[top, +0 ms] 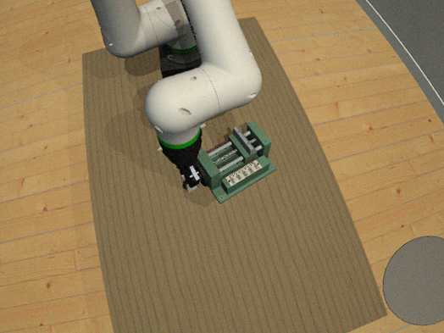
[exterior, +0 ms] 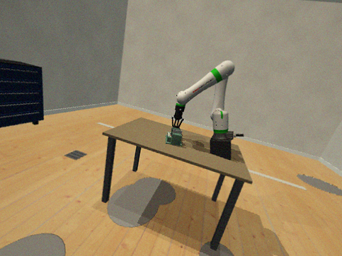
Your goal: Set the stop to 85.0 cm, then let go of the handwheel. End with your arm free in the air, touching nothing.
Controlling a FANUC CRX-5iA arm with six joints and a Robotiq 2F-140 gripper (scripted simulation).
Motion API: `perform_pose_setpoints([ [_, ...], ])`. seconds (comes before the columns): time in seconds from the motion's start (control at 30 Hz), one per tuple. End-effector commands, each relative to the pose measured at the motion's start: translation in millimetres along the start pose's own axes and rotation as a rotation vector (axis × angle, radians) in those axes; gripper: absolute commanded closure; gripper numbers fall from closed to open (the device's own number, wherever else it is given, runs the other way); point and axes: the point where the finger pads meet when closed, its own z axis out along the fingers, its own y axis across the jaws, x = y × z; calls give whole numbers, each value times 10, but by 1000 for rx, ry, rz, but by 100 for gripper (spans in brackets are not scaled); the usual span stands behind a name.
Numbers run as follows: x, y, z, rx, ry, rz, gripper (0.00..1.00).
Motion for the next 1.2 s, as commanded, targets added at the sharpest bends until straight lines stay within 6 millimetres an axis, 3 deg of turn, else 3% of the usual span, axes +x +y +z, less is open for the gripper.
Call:
perform_pose_setpoints([
  [0.0,1,63,1,0,0,0,96],
  [0.73,1,316,-156,0,0,0,96],
  [1.17,1,337,-430,0,0,0,96],
])
